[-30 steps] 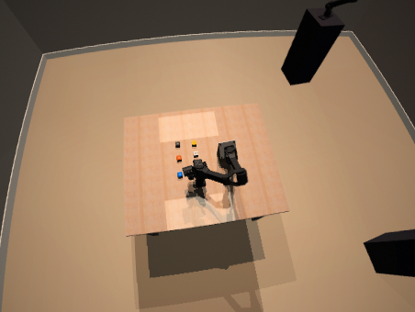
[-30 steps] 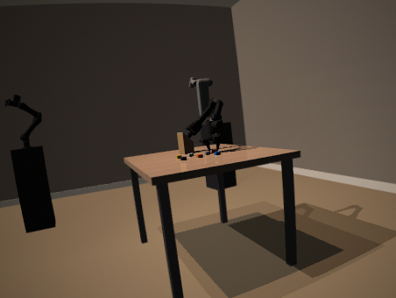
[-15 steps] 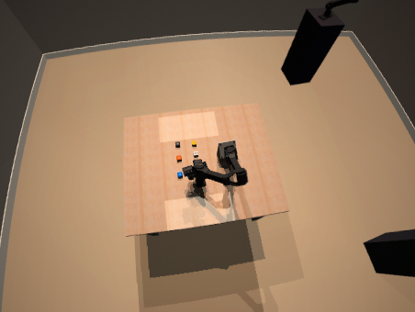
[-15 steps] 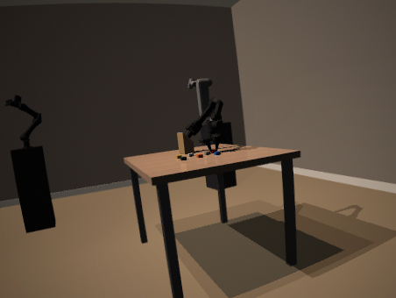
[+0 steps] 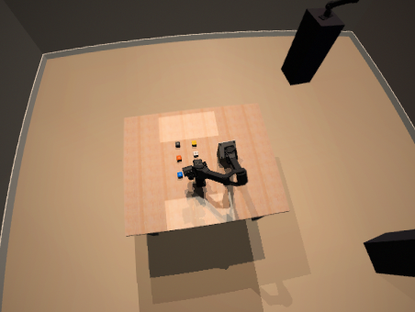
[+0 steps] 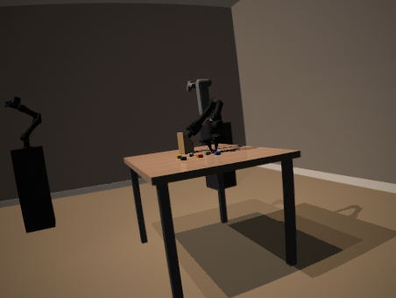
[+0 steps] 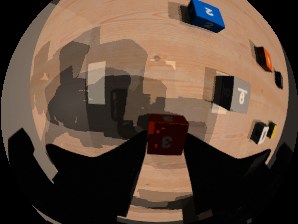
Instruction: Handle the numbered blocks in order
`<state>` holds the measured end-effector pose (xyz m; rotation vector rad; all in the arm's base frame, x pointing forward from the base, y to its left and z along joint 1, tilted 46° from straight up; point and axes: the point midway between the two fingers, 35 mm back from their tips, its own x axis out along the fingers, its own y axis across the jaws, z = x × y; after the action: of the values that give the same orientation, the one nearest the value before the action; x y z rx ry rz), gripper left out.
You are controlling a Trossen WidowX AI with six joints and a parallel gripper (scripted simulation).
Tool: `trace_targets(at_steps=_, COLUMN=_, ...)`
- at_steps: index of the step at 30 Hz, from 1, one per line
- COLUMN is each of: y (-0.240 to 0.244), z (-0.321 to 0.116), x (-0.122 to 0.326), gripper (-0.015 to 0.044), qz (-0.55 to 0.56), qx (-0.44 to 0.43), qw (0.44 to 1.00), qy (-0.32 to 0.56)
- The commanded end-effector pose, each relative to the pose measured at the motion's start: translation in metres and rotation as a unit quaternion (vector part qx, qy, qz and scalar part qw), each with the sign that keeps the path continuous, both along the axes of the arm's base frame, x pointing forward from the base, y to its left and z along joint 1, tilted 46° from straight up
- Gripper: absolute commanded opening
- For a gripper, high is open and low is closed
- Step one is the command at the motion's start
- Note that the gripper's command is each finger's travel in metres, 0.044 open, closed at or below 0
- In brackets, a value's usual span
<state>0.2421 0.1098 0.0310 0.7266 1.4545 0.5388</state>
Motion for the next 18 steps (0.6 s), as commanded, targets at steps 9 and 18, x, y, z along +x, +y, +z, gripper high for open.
trace_targets(at_steps=9, y=0.0002, z=-0.0001, x=0.0001, gripper=0.012, qz=-0.002, qx=0.001, qw=1.0, qy=0.002)
trace_targets(at_steps=18, y=0.0002, z=-0.0001, x=0.0001, gripper=0.033, qz=-0.002, qx=0.001, qw=1.0, qy=0.002)
